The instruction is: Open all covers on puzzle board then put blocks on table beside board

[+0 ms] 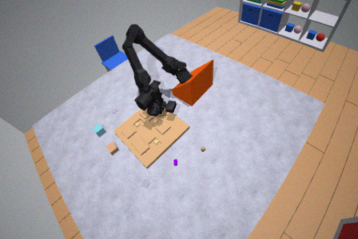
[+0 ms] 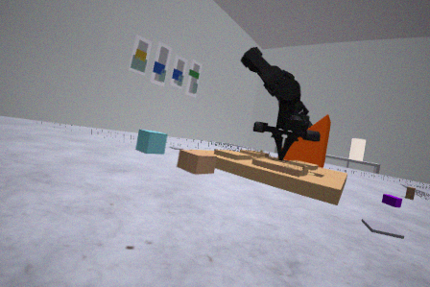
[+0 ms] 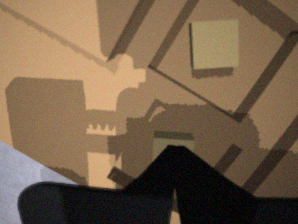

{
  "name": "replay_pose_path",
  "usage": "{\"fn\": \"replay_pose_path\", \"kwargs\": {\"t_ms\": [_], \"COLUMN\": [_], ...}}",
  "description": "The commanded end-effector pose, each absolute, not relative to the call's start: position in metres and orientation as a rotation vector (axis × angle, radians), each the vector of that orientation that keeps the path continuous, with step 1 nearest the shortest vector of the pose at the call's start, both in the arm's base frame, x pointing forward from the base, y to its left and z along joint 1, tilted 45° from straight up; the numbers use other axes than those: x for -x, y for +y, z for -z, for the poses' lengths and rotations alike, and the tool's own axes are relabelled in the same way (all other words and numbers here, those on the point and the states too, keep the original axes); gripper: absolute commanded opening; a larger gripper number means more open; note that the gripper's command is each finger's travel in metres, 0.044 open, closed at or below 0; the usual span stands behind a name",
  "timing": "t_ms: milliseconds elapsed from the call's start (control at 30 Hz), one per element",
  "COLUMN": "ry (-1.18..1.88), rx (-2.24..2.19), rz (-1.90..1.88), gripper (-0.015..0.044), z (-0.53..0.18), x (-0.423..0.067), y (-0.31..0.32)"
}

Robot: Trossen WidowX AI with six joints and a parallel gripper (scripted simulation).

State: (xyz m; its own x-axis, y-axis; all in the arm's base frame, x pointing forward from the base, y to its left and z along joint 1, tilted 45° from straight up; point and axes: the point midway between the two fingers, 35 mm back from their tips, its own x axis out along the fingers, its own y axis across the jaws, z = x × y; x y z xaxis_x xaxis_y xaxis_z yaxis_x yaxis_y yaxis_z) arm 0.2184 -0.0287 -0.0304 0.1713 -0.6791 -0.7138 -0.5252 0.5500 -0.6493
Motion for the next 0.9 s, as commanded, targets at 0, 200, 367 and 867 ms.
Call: {"fn": "replay_pose_path", "kwargs": {"t_ms": [0,200,367,867], "ry": [1.488,1.483,1.48,1.331], "rx": [1.091,1.088,1.072,0.638], "rz": [0.153,0.148,0.164,0.53], "gripper": [0.0,0.0,0.0,0.0144], "z": [0.031,0.03,0.028,0.023], "x": [-0.217,-0.218,-0.217,-0.214], "y": [-0.031,-0.028,-0.026,-0.021]}}
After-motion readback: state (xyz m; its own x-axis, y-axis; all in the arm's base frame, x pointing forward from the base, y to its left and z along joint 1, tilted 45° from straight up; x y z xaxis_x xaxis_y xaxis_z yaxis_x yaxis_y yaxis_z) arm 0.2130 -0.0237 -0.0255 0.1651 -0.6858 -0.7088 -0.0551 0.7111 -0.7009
